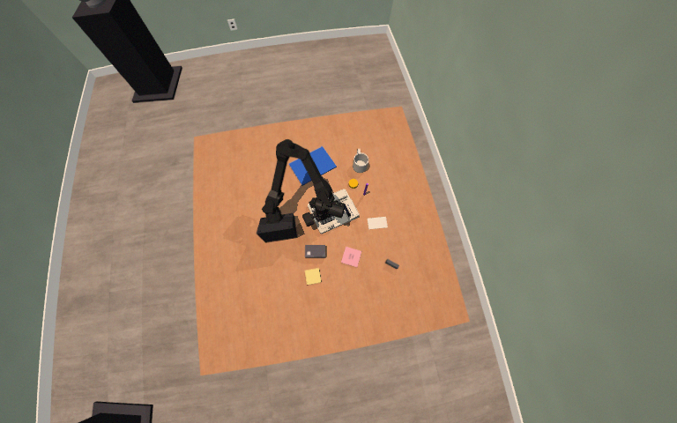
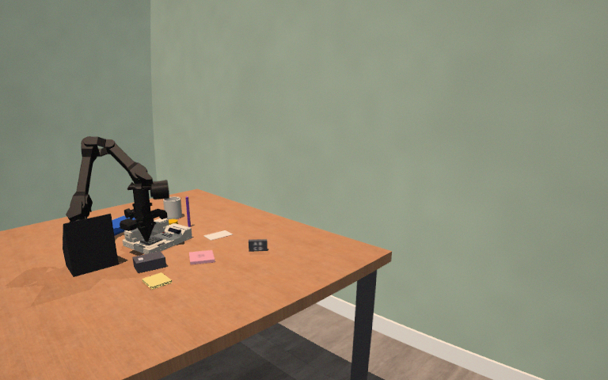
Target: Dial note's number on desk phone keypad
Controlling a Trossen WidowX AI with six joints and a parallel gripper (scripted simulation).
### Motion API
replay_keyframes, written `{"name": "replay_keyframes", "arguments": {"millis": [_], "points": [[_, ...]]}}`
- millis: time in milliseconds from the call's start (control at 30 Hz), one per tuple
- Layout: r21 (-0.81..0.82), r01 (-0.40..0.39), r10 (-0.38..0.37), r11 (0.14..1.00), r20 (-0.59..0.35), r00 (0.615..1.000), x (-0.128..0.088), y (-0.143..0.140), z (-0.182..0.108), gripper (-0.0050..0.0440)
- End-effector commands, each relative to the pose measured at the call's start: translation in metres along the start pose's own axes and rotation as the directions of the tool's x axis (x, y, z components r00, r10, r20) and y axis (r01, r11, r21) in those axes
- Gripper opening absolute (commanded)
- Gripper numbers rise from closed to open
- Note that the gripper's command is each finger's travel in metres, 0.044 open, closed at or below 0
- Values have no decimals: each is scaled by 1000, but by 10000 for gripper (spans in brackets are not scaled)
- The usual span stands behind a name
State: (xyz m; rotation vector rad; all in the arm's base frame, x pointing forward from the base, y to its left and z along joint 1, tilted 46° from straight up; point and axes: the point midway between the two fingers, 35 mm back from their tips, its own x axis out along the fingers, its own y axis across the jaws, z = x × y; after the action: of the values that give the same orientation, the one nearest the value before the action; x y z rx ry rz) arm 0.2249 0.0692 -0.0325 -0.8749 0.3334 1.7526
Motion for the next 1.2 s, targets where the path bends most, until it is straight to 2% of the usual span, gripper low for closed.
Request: {"name": "replay_keyframes", "arguments": {"millis": [0,567,667,733,833,1167], "points": [[6,1,-1,1000,5,1000,1,0,1,-50],[6,1,-1,1000,5,1000,2,0,1,-50],[7,1,-1,1000,4,1000,-12,0,0,-50],[7,1,-1,1000,4,1000,-12,0,0,-50],[6,1,-1,1000,5,1000,-28,0,1,-50],[16,3,-3,1000,11,1000,-28,0,0,-50]]}}
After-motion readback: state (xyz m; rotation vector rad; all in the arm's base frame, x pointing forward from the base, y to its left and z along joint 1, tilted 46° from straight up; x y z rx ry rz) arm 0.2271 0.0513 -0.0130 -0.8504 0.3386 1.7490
